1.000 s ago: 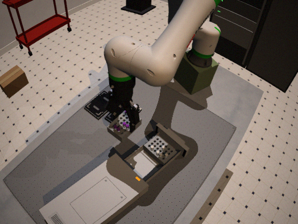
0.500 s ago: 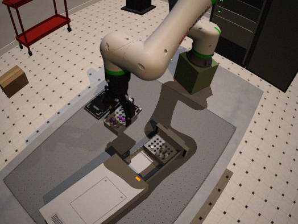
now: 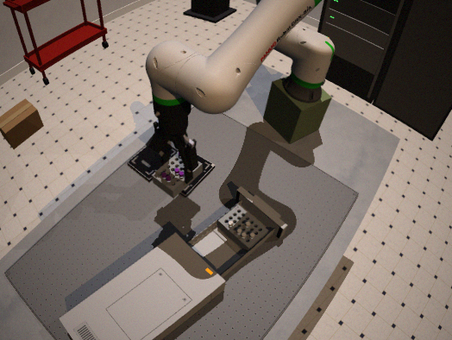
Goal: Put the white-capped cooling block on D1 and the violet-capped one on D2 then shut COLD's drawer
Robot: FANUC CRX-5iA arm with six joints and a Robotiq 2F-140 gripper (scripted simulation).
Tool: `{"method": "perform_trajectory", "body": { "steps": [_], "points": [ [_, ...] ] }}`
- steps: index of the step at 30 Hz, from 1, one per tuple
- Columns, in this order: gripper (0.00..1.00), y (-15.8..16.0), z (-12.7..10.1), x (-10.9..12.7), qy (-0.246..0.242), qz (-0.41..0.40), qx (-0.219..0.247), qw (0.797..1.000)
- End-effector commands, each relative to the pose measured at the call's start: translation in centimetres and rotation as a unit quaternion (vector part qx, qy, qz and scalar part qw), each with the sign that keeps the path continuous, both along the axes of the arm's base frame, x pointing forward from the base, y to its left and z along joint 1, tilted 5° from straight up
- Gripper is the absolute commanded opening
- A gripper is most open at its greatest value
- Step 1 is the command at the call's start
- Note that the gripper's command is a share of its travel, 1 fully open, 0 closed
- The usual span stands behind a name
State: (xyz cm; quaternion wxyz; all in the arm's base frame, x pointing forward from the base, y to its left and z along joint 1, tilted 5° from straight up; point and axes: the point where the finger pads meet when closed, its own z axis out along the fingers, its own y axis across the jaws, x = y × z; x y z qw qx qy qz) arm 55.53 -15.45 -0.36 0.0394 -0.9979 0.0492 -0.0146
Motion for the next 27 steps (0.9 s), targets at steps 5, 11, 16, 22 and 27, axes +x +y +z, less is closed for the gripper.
{"method": "perform_trajectory", "body": {
  "steps": [5, 11, 16, 22, 27],
  "points": [
    [0.1, -1.8, 0.0, -0.7, -0.001, 0.0, -0.001, 1.0],
    [0.1, -3.3, -0.2, -1.4, -0.001, 0.0, -0.001, 1.0],
    [0.1, -4.0, -0.2, -1.8, -0.001, 0.0, -0.001, 1.0],
    [0.1, -5.4, -0.4, -2.4, -0.001, 0.0, -0.001, 1.0],
    [0.1, -6.6, -0.5, -3.0, -0.001, 0.0, -0.001, 1.0]
  ]
}}
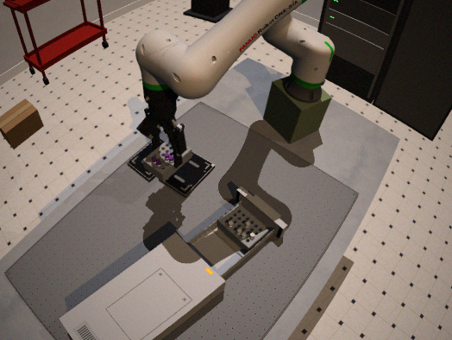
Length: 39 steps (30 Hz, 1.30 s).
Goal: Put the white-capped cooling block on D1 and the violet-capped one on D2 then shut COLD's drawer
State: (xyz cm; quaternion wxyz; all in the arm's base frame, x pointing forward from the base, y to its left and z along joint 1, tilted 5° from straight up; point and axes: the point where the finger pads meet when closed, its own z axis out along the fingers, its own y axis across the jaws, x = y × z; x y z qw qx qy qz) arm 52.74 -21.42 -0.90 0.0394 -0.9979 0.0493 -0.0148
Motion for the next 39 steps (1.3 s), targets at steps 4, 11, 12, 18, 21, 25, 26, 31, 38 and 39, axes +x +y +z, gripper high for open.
{"method": "perform_trajectory", "body": {
  "steps": [4, 11, 12, 18, 21, 25, 26, 31, 38, 39],
  "points": [
    [0.1, -1.1, 0.0, -0.4, -0.001, 0.0, -0.001, 1.0],
    [0.1, -2.8, -0.1, -1.2, -0.001, 0.0, -0.001, 1.0],
    [0.1, -3.1, -0.2, -1.3, -0.001, 0.0, -0.001, 1.0],
    [0.1, -4.5, -0.3, -2.0, -0.001, 0.0, -0.001, 1.0],
    [0.1, -4.8, -0.3, -2.1, -0.001, 0.0, -0.001, 1.0],
    [0.1, -5.7, -0.4, -2.6, -0.001, 0.0, -0.001, 1.0],
    [0.1, -6.0, -0.4, -2.7, -0.001, 0.0, -0.001, 1.0],
    [0.1, -7.2, -0.6, -3.3, -0.001, 0.0, -0.001, 1.0],
    [0.1, -8.4, -0.7, -3.8, -0.001, 0.0, -0.001, 1.0],
    [0.1, -8.6, -0.7, -3.9, -0.001, 0.0, -0.001, 1.0]
  ]
}}
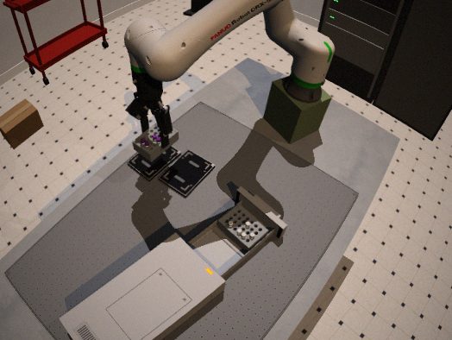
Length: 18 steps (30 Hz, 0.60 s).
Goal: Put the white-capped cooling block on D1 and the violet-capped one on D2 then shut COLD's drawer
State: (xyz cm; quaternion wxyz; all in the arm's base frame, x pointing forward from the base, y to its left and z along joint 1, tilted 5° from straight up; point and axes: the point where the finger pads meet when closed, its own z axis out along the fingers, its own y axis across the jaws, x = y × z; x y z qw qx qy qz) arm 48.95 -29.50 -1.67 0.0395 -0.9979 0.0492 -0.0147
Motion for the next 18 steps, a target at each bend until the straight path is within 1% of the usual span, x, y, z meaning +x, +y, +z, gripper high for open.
{"method": "perform_trajectory", "body": {
  "steps": [1, 13, 18],
  "points": [
    [0.1, -0.8, 0.1, -0.3, -0.001, 0.0, -0.001, 1.0],
    [0.1, -3.7, -0.2, -1.6, -0.001, 0.0, -0.001, 1.0],
    [0.1, -4.3, -0.3, -1.9, -0.001, 0.0, -0.001, 1.0]
  ]
}}
